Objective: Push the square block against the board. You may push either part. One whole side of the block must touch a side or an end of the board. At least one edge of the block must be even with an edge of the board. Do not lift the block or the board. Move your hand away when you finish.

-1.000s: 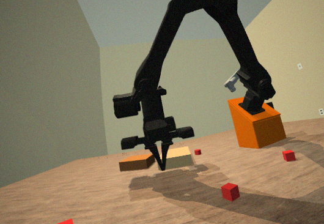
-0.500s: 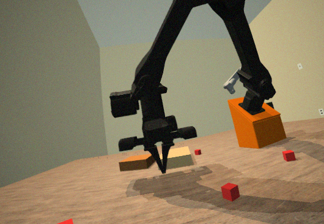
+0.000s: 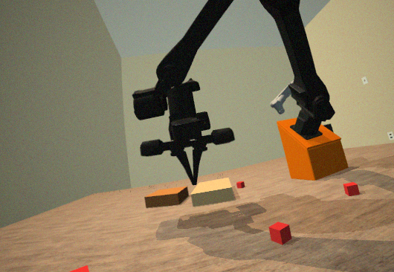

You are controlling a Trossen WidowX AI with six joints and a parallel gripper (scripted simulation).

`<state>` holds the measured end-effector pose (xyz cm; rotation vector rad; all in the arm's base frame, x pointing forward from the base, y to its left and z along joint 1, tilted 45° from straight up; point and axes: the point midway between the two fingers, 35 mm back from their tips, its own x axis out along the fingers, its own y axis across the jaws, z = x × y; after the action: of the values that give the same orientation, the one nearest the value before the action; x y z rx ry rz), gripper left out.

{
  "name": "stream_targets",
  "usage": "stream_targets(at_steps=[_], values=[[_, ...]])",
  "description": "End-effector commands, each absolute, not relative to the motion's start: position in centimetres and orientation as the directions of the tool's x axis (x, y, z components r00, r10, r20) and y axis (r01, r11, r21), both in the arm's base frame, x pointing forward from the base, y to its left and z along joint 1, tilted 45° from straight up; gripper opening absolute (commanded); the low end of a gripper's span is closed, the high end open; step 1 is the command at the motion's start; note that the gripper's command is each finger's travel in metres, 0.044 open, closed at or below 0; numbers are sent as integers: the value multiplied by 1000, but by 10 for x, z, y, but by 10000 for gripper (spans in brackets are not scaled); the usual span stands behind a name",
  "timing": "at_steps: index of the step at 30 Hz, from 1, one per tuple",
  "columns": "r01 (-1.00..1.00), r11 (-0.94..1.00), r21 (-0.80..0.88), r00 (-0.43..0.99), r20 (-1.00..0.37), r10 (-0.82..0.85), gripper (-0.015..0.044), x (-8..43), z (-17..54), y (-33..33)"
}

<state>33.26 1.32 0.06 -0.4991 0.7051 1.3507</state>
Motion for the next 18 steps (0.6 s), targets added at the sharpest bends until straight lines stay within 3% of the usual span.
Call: stream_targets(at_steps=[1,18], values=[[-981,176,85,63,-714,698,0,332,2,9],[-714,546,438,69,-732,677,0,320,-28,-29]])
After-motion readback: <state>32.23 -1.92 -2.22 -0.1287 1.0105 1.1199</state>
